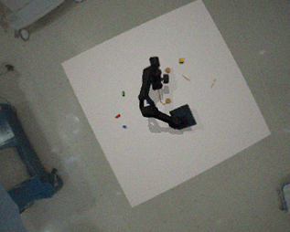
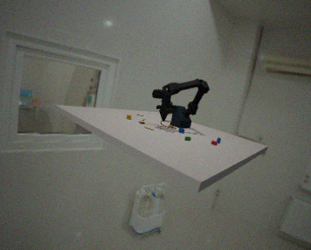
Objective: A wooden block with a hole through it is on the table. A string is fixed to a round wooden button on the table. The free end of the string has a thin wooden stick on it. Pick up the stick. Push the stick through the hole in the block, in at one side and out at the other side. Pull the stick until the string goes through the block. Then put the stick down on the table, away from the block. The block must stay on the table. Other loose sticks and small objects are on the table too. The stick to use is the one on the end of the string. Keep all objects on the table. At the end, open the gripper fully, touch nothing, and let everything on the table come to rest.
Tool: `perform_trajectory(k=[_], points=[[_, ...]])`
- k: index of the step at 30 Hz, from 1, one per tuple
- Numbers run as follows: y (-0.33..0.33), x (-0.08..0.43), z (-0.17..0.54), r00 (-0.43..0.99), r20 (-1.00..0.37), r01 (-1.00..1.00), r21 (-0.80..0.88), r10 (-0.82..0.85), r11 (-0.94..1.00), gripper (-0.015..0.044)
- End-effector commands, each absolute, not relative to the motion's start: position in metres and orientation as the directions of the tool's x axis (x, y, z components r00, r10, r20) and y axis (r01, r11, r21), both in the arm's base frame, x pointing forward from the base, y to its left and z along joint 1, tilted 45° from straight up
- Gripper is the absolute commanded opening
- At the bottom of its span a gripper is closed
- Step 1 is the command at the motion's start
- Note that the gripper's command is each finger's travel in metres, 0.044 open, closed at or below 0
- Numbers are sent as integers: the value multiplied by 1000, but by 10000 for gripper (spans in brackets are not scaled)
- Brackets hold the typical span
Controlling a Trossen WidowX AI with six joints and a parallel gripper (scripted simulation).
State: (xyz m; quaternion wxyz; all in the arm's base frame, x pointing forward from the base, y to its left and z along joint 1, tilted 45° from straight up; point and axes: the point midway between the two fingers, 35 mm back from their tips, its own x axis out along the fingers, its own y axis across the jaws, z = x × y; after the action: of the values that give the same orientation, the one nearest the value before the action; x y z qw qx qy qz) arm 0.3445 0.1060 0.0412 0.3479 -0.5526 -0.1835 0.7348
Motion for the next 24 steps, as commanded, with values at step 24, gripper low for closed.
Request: perform_trajectory(k=[24], points=[[100,378,32,-96,-704,-301,-653,704,-695,0]])
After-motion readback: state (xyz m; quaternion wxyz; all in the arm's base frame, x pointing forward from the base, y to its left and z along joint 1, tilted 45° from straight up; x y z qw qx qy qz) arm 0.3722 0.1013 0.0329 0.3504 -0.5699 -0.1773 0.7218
